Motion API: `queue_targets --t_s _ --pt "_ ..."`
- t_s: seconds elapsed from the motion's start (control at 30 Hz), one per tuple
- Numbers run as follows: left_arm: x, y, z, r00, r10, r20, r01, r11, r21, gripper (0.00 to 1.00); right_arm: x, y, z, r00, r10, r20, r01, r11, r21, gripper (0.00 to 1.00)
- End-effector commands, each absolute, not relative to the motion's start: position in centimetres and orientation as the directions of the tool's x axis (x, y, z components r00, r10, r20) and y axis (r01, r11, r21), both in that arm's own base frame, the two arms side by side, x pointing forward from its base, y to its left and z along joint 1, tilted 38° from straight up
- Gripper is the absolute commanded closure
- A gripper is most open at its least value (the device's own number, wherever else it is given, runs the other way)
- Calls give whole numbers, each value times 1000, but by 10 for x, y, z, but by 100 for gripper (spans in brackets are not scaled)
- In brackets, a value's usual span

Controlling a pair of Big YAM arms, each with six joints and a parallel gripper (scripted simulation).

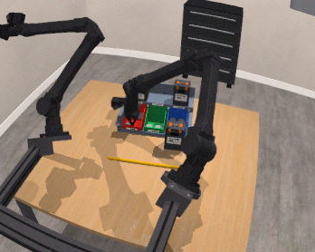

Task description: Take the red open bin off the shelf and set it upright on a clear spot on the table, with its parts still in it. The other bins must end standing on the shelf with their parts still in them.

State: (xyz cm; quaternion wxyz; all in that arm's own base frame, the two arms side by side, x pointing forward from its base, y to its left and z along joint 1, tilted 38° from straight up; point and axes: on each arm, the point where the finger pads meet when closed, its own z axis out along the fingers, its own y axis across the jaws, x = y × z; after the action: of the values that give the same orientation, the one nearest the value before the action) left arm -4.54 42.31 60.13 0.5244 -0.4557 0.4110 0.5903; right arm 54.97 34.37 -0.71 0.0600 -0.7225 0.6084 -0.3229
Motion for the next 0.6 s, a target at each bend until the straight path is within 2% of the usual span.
queue_targets --t_s 0.0,0.57 --pt "-48 409 639 -35 294 -955 -993 -119 0 0 533 354 -14 86 -908 411 -845 -285 -453 100" --pt "-48 409 639 -35 294 -955 -993 -119 0 0 531 353 -15 85 -907 413 -847 -284 -449 100"
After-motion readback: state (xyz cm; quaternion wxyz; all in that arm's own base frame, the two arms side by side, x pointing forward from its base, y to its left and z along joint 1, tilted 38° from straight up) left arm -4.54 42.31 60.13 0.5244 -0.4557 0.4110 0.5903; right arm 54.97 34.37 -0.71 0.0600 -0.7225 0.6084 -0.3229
